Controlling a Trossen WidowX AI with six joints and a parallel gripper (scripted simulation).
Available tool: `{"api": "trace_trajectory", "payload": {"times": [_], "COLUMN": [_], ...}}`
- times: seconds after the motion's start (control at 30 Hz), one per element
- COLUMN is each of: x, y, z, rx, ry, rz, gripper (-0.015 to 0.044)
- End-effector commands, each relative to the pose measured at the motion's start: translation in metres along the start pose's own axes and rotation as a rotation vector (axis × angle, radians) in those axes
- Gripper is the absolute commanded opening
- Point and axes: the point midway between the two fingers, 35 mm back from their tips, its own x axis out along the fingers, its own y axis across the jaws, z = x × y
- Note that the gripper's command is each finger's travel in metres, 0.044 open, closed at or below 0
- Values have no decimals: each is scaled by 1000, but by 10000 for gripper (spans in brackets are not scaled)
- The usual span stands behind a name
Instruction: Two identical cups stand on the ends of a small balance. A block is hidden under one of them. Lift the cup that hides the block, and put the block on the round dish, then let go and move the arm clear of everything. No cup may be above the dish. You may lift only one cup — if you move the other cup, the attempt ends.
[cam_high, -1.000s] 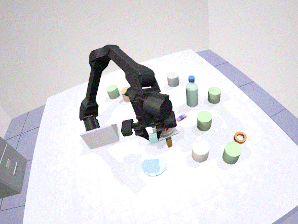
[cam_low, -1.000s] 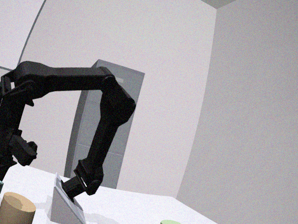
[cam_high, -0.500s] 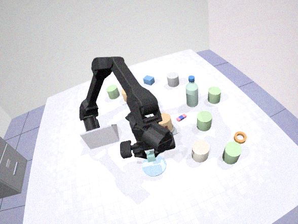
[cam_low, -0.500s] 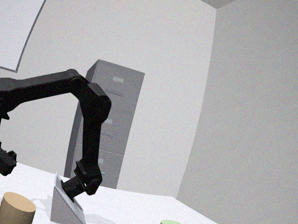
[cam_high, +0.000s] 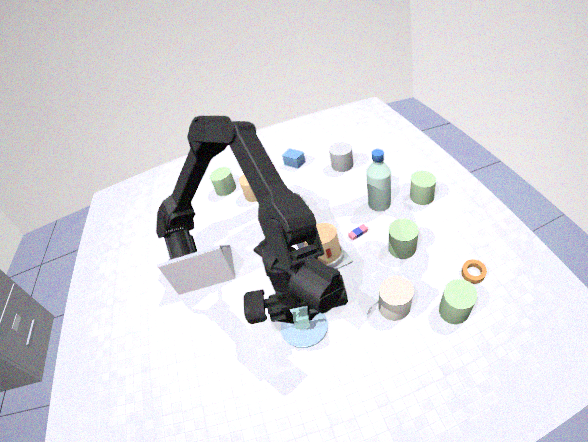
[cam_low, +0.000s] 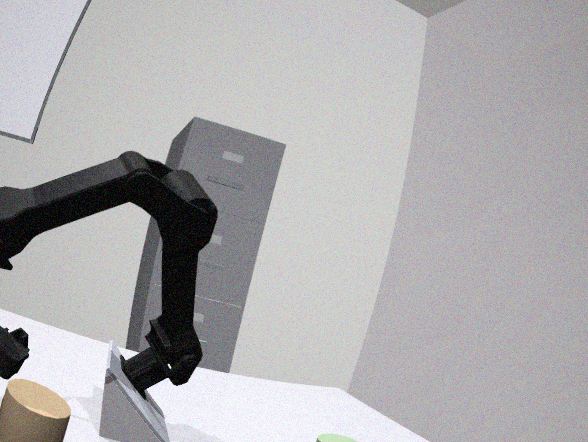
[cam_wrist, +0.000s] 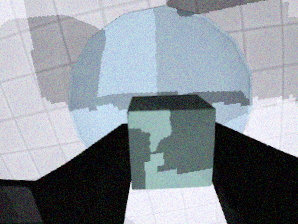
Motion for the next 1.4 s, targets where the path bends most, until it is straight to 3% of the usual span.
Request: {"api": "trace_trajectory", "payload": {"times": [0.0, 0.33, 0.9, 1.0, 1.17, 1.3, 1.37], "x": [6, 20, 3, -39, -45, -87, -89], "y": [0, 0, -1, 0, 0, 3, 3], "z": [1, 1, 0, 0, 0, 0, 0], "rx": [4, 4, 1, 5, 5, 10, 10], "ry": [-5, -6, -1, -3, -4, 1, 1], "rz": [-1, -1, 0, 0, -1, -13, -14], "gripper": [0, 0, 440, 440, 440, 440, 440]}}
